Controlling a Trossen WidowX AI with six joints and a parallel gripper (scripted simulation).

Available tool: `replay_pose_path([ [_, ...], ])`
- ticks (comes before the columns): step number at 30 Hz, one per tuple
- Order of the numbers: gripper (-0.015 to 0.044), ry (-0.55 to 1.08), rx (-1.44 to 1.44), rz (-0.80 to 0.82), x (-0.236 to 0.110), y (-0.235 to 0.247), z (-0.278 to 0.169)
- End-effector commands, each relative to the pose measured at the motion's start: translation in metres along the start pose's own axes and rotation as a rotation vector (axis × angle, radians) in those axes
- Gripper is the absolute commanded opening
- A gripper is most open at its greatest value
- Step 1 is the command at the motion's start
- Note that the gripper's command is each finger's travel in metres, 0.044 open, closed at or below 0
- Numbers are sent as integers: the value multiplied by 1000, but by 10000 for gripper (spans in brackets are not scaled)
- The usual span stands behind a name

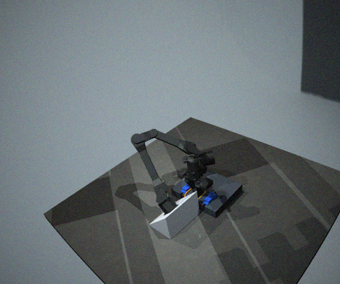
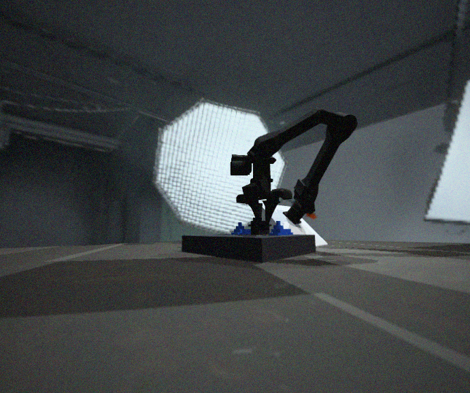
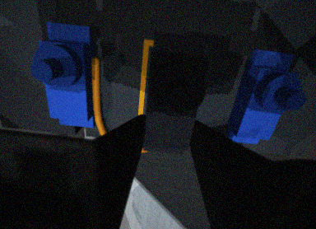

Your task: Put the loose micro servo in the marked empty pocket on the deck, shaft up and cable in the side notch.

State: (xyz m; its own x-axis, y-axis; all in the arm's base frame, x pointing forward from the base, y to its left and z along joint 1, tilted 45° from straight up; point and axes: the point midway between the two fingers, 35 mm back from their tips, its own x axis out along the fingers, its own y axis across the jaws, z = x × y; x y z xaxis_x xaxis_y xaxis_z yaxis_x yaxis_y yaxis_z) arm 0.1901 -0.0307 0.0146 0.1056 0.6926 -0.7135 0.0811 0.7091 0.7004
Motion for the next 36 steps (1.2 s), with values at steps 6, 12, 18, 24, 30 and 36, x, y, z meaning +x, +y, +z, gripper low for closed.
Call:
replay_pose_path([
  [6, 0, -5, 4, 8, 8, 1, 1],
  [12, 0, -5, 4, 8, 13, 1, 1],
  [18, 0, -5, 4, 8, 17, 1, 1],
  [24, 0, -5, 4, 8, 22, 1, 1],
  [30, 0, -5, 4, 9, 27, 1, 1],
  [36, 131, -5, 4, 8, 25, 0, 0],
])
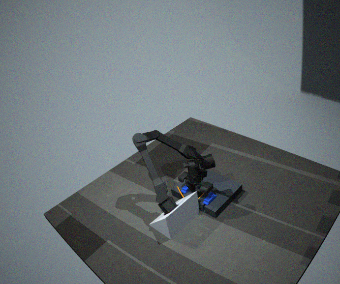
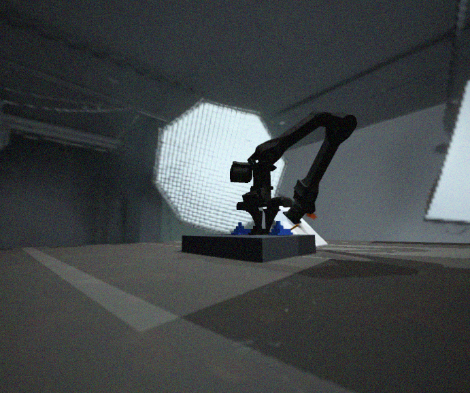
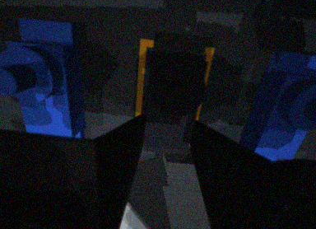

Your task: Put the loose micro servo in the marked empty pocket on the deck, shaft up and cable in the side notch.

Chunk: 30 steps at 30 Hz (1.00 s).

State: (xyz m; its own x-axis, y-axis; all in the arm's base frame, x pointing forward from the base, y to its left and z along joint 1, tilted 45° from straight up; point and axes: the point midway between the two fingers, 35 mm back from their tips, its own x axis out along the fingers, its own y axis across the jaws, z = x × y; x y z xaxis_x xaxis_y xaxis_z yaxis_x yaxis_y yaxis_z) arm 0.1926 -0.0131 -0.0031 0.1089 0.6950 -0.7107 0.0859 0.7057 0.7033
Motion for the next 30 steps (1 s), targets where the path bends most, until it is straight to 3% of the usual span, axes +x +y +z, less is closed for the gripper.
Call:
replay_pose_path([
  [1, 157, -2, -1, 4, 0, 0, 0],
  [3, 187, -2, -1, 4, 0, 0, 0],
  [9, 187, -2, -1, 3, -34, 0, -1],
  [14, 187, -2, -1, 3, -35, -2, 1],
  [24, 440, -7, 1, 3, -72, -3, 64],
  [30, 440, -5, -4, 2, -98, 0, 107],
])
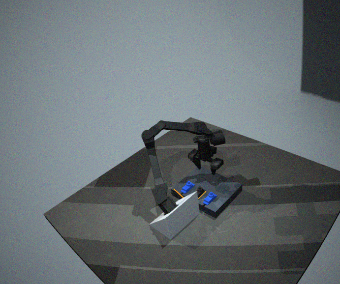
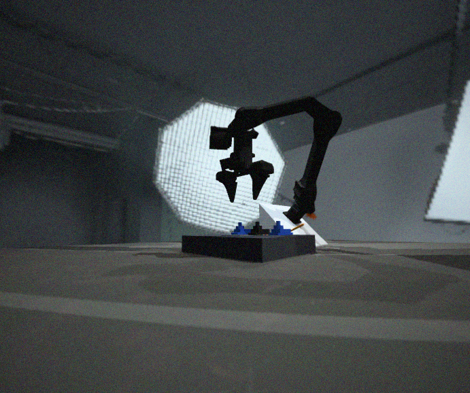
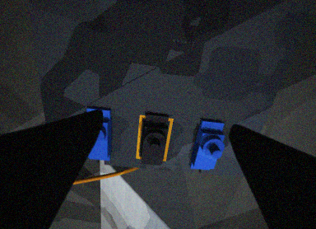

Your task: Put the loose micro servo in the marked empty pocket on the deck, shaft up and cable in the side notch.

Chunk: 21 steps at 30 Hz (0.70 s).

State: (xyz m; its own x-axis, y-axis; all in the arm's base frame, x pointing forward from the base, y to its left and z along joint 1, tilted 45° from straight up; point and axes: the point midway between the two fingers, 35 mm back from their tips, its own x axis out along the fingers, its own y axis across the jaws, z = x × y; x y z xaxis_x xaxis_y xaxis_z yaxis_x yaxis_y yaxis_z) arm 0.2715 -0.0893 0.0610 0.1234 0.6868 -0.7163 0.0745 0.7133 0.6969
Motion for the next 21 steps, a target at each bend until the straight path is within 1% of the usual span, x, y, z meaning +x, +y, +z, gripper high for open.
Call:
replay_pose_path([
  [1, 440, 10, 8, 10, -9, 2, 19],
  [4, 440, 10, 8, 10, -11, 2, 18],
  [6, 440, 7, 4, 6, -25, 2, 16],
  [9, 440, 1, -4, 1, -54, 3, 10],
  [10, 440, 0, -4, 0, -57, 4, 9],
  [21, 440, 0, -4, 0, -57, 4, 9],
])
